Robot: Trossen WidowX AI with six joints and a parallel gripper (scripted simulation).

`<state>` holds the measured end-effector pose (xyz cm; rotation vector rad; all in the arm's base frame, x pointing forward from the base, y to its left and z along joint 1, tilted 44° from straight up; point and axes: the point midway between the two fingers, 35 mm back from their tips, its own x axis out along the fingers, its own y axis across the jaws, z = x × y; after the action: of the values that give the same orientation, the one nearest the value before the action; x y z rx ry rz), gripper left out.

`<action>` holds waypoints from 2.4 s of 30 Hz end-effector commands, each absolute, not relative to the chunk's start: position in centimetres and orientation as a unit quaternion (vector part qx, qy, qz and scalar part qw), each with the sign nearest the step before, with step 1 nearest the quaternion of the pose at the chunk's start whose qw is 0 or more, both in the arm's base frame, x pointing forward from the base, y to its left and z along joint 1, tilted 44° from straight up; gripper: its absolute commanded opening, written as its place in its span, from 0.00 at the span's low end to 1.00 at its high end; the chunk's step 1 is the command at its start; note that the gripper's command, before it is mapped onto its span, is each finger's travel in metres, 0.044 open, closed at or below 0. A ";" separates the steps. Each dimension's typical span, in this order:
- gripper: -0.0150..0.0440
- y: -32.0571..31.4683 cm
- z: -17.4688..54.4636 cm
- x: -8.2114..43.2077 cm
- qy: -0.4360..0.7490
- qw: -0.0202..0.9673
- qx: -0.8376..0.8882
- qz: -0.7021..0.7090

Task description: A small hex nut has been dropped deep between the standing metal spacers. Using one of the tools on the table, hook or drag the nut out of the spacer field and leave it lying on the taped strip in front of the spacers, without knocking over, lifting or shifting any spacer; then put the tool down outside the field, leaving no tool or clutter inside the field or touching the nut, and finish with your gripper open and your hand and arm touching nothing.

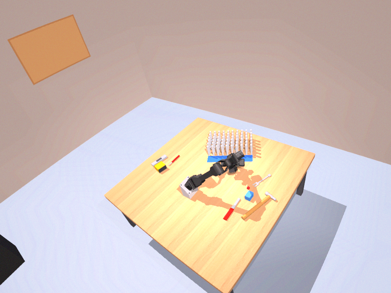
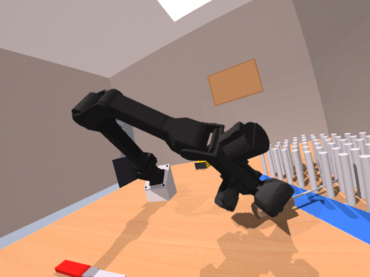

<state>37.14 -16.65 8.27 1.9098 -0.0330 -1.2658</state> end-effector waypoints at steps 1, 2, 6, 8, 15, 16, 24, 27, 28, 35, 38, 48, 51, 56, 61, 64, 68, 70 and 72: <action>0.25 -16.6 8.3 36.7 -0.009 0.412 0.760 -0.502; 0.25 -16.6 8.3 36.6 -0.009 0.412 0.760 -0.502; 0.25 -16.7 8.4 36.4 -0.009 0.412 0.760 -0.503; 0.25 -16.7 8.5 36.3 -0.009 0.412 0.760 -0.503; 0.25 -16.9 8.6 35.8 -0.009 0.413 0.760 -0.503; 0.25 -16.9 8.6 35.7 -0.009 0.413 0.760 -0.503; 0.25 -17.0 8.8 35.2 -0.009 0.413 0.760 -0.503; 0.25 -17.1 8.9 35.0 -0.009 0.413 0.760 -0.503; 0.25 -17.1 8.9 35.0 -0.009 0.413 0.760 -0.503; 0.25 -17.3 9.0 34.5 -0.009 0.413 0.759 -0.503; 0.25 -17.3 9.1 34.3 -0.009 0.413 0.759 -0.503; 0.25 -17.5 9.3 33.7 -0.009 0.413 0.759 -0.503; 0.25 -17.6 9.4 33.5 -0.009 0.413 0.759 -0.503; 0.25 -17.7 9.5 33.2 -0.009 0.413 0.759 -0.503; 0.25 -17.8 9.6 32.8 -0.009 0.413 0.759 -0.503; 0.25 -17.8 9.6 32.6 -0.009 0.413 0.759 -0.503; 0.25 -17.9 9.7 32.4 -0.009 0.413 0.759 -0.503; 0.25 -17.9 9.8 32.2 -0.009 0.413 0.759 -0.503; 0.25 -18.0 9.8 32.1 -0.009 0.413 0.759 -0.503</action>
<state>32.47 -18.01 9.77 1.9067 -0.0317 -1.2681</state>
